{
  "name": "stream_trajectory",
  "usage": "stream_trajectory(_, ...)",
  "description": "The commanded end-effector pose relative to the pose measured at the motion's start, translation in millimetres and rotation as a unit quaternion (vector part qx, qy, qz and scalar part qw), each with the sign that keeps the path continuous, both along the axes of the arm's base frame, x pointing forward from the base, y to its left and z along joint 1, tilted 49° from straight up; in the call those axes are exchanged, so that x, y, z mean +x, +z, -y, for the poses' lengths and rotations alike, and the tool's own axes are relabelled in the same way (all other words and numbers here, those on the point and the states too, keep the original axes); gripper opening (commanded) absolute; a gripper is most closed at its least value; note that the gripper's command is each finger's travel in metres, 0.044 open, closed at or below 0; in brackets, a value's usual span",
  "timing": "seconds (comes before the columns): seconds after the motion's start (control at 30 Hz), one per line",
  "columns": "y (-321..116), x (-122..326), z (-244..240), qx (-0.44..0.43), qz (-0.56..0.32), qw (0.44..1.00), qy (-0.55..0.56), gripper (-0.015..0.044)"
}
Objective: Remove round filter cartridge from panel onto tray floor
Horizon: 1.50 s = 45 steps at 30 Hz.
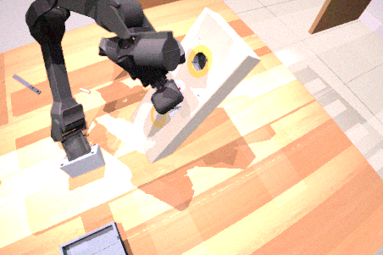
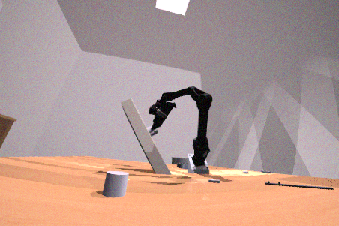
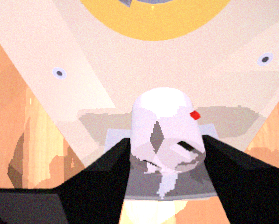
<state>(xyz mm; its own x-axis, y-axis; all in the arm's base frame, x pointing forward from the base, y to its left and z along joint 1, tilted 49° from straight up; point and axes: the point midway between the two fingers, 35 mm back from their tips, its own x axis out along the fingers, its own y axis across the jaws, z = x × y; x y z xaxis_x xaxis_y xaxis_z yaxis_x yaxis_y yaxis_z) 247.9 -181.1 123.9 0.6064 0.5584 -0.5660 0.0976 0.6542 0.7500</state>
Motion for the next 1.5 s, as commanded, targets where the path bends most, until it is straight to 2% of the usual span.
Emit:
stream_trajectory(0.0, 7.1, 6.3, 9.7, -0.002, 0.003, 1.0, -0.001, 0.0)
stream_trajectory(0.17, 14.0, 7.2, 17.4, -0.003, 0.003, 1.0, -0.005, 0.0)
stream_trajectory(0.67, 65.2, -45.0, 63.6, -0.044, 0.003, 0.996, -0.072, 0.0)
stream_trajectory(1.47, -11.5, -45.0, 119.7, -0.017, 0.007, 0.999, -0.04, 0.0)
